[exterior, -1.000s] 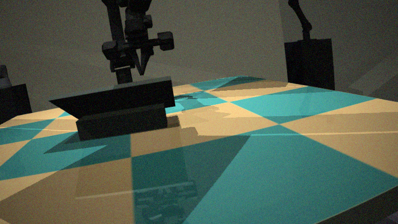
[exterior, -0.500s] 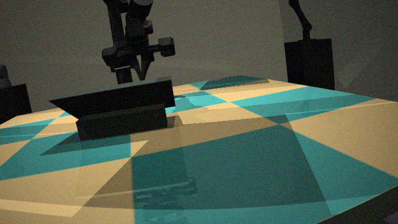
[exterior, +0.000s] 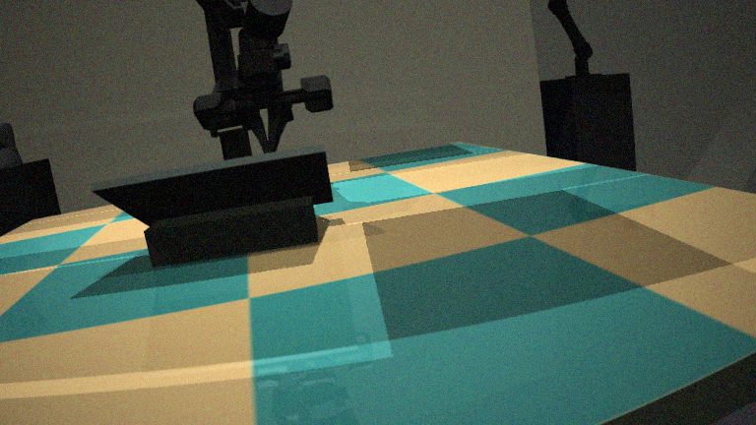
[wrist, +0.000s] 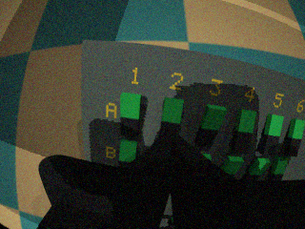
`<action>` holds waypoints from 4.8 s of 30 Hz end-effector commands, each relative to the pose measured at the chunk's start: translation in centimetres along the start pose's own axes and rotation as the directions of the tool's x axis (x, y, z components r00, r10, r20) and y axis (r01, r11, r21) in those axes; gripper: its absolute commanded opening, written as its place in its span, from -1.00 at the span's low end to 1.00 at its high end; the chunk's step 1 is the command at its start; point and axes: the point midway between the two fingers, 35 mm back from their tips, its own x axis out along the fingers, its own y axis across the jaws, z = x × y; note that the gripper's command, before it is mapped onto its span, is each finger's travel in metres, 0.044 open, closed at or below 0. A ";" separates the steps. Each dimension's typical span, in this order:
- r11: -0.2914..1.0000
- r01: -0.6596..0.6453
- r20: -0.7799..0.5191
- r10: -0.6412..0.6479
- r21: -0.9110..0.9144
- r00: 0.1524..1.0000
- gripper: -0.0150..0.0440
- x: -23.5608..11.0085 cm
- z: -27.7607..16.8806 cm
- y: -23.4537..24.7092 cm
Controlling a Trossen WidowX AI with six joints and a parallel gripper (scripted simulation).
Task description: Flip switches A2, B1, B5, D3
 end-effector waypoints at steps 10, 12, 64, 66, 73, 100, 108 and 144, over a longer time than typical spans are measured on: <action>1.000 -0.002 0.000 0.002 -0.006 1.000 -0.49 0.1 0.0 0.0; 1.000 -0.002 0.000 0.002 -0.006 1.000 -0.49 0.1 0.0 0.0; 1.000 -0.003 -0.030 0.003 -0.005 1.000 -0.49 -5.8 -0.4 0.6; 1.000 -0.004 -0.032 0.004 -0.005 0.999 -0.49 -5.9 -2.3 2.0; 1.000 -0.006 -0.013 0.005 -0.004 1.000 -0.49 -3.5 -3.9 3.1; 1.000 -0.005 -0.004 0.005 -0.004 1.000 -0.49 0.0 -4.1 3.0; 1.000 -0.005 -0.004 0.005 -0.004 1.000 -0.49 0.0 -4.1 3.0; 1.000 -0.005 -0.004 0.005 -0.004 1.000 -0.49 0.4 -4.1 3.0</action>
